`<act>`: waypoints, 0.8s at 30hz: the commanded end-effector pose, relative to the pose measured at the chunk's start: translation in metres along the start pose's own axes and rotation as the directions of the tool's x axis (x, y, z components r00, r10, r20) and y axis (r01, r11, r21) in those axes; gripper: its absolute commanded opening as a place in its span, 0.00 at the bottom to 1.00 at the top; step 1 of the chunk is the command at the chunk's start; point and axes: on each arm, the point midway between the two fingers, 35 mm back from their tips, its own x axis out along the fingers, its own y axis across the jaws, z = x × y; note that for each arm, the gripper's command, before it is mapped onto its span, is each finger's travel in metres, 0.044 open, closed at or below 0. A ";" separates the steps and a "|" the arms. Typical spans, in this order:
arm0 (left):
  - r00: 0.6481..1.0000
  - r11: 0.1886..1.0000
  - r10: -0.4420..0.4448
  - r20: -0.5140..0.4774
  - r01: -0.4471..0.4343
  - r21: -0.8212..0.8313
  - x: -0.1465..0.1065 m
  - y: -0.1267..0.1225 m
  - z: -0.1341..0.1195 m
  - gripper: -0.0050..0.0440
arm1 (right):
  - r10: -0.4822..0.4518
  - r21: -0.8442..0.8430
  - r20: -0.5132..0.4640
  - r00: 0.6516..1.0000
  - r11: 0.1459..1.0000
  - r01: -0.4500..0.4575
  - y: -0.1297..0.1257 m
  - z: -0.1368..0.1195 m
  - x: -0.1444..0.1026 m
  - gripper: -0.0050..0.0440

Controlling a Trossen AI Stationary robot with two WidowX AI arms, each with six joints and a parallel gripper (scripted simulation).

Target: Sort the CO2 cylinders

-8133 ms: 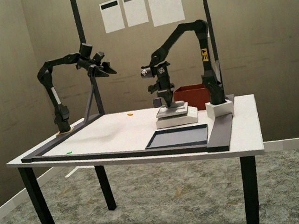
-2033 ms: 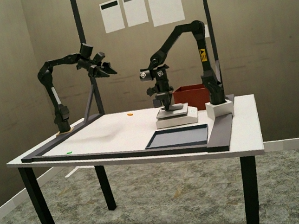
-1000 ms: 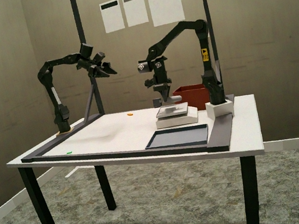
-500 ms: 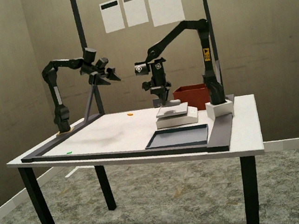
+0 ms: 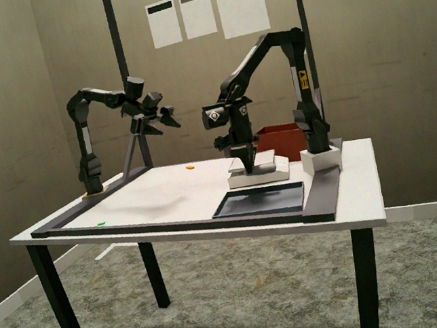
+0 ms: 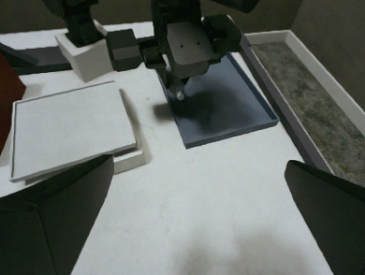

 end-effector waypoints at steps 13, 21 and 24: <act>1.000 1.000 -0.015 0.009 0.015 0.001 0.022 0.020 -0.009 0.00 | -0.003 0.001 0.041 0.999 1.000 0.003 -0.001 0.015 -0.009 1.00; 1.000 1.000 -0.014 0.011 0.014 0.000 0.029 0.020 -0.008 0.00 | -0.003 0.001 0.041 0.999 1.000 0.003 -0.001 0.015 -0.009 1.00; 1.000 1.000 -0.007 0.019 0.007 -0.001 0.027 0.021 -0.006 0.00 | -0.003 0.001 0.041 0.999 1.000 0.003 -0.001 0.015 -0.009 1.00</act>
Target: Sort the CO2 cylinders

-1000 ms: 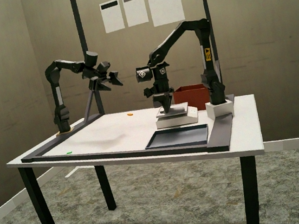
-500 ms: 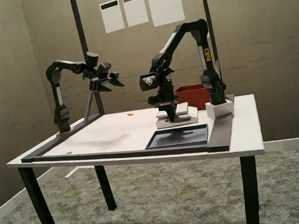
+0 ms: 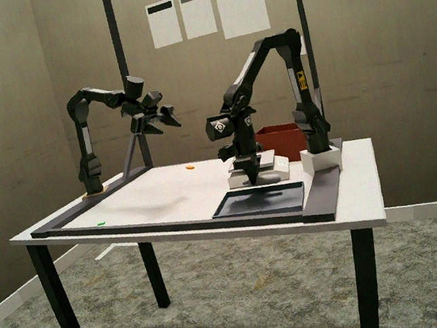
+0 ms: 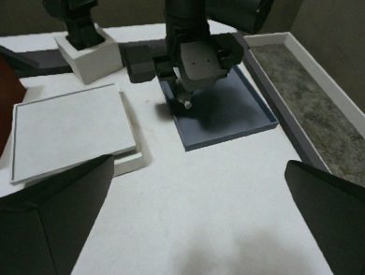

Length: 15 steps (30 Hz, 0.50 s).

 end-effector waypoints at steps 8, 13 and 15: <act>1.000 1.000 0.009 0.013 -0.009 0.000 0.009 -0.003 -0.005 0.00 | -0.002 0.001 0.033 0.999 1.000 0.002 -0.001 0.012 -0.009 1.00; 1.000 1.000 0.002 0.004 -0.002 0.000 0.018 -0.004 -0.007 0.00 | -0.002 0.001 0.033 0.999 1.000 0.002 -0.001 0.012 -0.009 1.00; 1.000 1.000 0.002 0.004 -0.002 0.000 0.022 -0.005 -0.008 0.00 | -0.002 0.001 0.033 0.999 1.000 0.002 -0.001 0.012 -0.009 1.00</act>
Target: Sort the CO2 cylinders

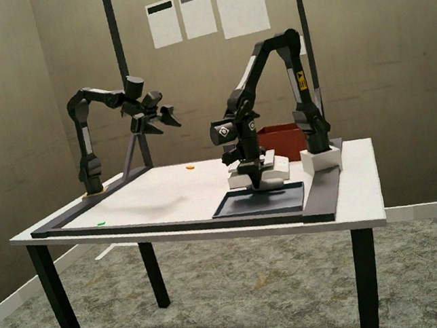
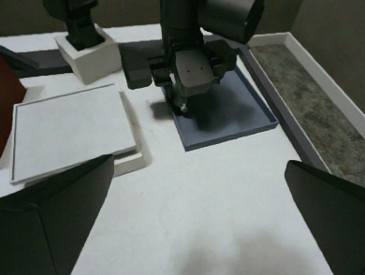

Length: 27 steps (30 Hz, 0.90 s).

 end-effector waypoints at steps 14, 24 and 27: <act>1.000 1.000 0.012 0.017 -0.012 0.000 0.006 0.011 0.013 0.00 | -0.002 0.001 0.033 0.999 1.000 0.002 -0.001 0.012 -0.008 1.00; 1.000 1.000 0.013 0.017 -0.013 0.000 0.006 0.009 0.011 0.15 | -0.002 0.001 0.033 0.999 1.000 0.002 -0.001 0.012 -0.008 1.00; 1.000 1.000 0.013 0.017 -0.013 0.000 0.006 0.009 0.011 0.30 | -0.002 0.001 0.033 0.999 1.000 0.002 -0.001 0.012 -0.008 1.00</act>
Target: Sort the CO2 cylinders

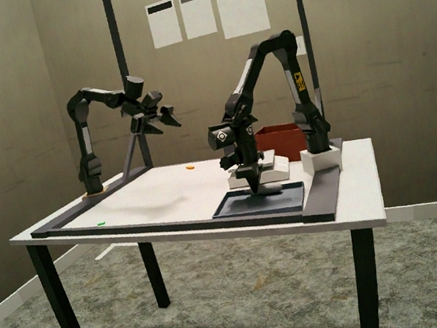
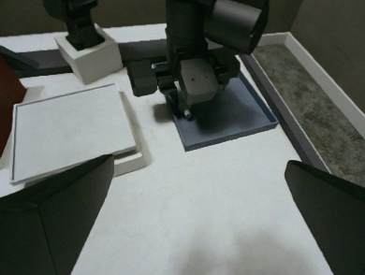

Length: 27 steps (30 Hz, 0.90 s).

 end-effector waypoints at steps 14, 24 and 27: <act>0.999 1.000 0.026 0.033 -0.026 0.000 -0.018 0.006 0.007 0.62 | -0.002 0.001 0.033 0.999 1.000 0.002 -0.001 0.012 -0.008 1.00; 0.999 1.000 0.026 0.034 -0.026 0.000 -0.069 0.005 0.005 1.00 | -0.002 0.001 0.033 0.999 1.000 0.002 -0.001 0.012 -0.008 1.00; 0.999 1.000 0.019 0.039 -0.019 -0.005 -0.069 0.002 0.003 1.00 | 0.007 -0.004 0.043 0.999 1.000 -0.007 0.005 0.012 -0.015 1.00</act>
